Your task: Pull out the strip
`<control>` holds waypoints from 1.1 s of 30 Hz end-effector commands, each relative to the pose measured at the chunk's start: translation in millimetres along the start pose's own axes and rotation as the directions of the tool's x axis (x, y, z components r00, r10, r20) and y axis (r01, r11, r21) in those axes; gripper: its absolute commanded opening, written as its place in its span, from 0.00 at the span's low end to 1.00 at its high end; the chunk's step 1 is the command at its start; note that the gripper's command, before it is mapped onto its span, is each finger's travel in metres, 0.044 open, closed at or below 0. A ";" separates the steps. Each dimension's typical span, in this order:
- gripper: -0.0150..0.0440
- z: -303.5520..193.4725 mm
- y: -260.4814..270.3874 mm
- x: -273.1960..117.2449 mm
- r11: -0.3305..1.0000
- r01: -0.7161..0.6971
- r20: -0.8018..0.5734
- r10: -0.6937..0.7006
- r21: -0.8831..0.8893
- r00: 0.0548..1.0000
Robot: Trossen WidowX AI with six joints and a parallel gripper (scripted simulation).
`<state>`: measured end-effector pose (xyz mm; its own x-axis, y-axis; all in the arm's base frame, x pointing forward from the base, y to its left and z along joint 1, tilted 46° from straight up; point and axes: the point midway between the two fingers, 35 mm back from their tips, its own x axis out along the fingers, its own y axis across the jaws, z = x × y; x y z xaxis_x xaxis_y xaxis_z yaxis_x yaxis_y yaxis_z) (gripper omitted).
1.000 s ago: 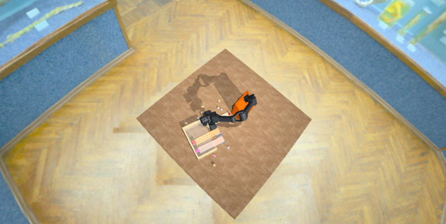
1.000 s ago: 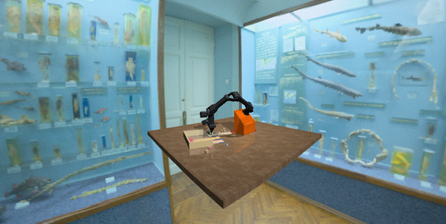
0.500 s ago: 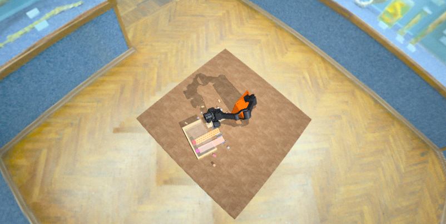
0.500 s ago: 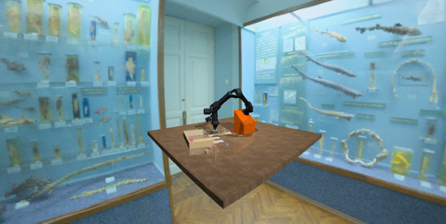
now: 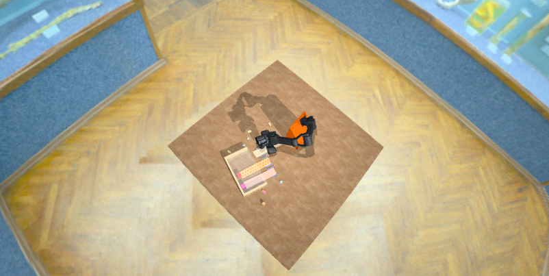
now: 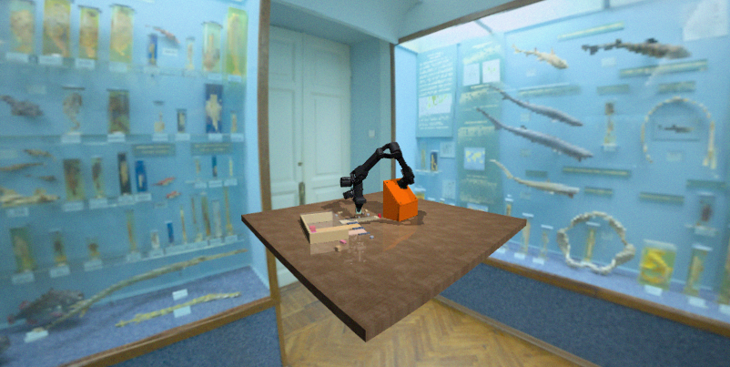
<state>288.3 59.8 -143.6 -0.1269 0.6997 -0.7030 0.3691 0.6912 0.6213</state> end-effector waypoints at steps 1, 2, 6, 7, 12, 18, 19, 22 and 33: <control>0.25 -6.6 -2.2 -1.2 1.000 0.003 0.001 -0.003 -0.003 1.000; 0.25 -6.4 -2.3 -4.7 1.000 0.004 0.002 -0.004 -0.003 1.000; 0.25 -6.1 -2.4 -31.5 1.000 0.005 0.002 -0.005 -0.004 1.000; 0.25 -6.3 -2.4 -35.1 1.000 0.005 0.002 -0.005 -0.004 1.000; 0.25 -6.4 -2.4 -36.4 1.000 0.005 0.002 -0.005 -0.004 1.000; 0.25 -6.4 -2.4 -36.4 1.000 0.005 0.002 -0.005 -0.004 1.000; 0.25 -6.4 -2.4 -36.4 1.000 0.005 0.002 -0.005 -0.004 1.000; 0.25 -6.4 -2.4 -36.4 1.000 0.005 0.002 -0.005 -0.004 1.000; 0.25 -6.4 -2.4 -36.4 1.000 0.005 0.002 -0.005 -0.004 1.000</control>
<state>285.7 34.6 -117.4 -0.1259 0.6988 -0.7042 0.3700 0.6917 0.6202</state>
